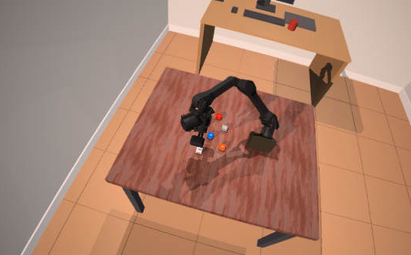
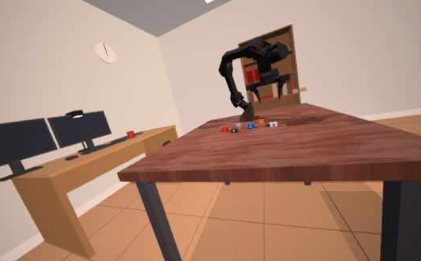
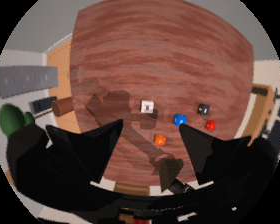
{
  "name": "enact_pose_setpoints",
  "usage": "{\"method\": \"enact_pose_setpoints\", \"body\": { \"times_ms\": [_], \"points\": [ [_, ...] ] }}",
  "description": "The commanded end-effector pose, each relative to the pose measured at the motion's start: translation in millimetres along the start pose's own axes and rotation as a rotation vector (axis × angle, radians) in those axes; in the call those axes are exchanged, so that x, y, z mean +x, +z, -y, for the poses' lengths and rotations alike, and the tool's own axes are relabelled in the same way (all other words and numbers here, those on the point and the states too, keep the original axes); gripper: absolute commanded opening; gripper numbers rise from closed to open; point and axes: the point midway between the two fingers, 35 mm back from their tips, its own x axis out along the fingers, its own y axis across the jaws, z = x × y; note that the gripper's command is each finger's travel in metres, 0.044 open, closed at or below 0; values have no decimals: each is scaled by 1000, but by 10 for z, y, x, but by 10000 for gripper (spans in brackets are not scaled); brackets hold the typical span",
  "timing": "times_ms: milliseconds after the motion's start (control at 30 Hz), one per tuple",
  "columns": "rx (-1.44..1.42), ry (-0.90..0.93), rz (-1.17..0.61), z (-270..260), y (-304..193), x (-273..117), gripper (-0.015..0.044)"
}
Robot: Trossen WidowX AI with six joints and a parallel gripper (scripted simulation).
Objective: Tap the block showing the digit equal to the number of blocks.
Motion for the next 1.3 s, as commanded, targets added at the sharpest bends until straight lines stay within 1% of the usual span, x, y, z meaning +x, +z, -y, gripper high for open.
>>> {"method": "enact_pose_setpoints", "body": {
  "times_ms": [0,67,167,200,433,467,767,1267],
  "points": [
    [-7,-4,0,3,4,31,374],
    [-7,-3,1,-5,23,248,321],
    [-6,-6,1,7,15,712,243],
    [-6,-7,1,13,7,790,216],
    [-6,-7,1,15,4,816,32],
    [-6,-7,1,15,4,816,20],
    [-6,-7,1,15,4,827,20],
    [-6,-8,2,19,6,1064,20]
  ]
}}
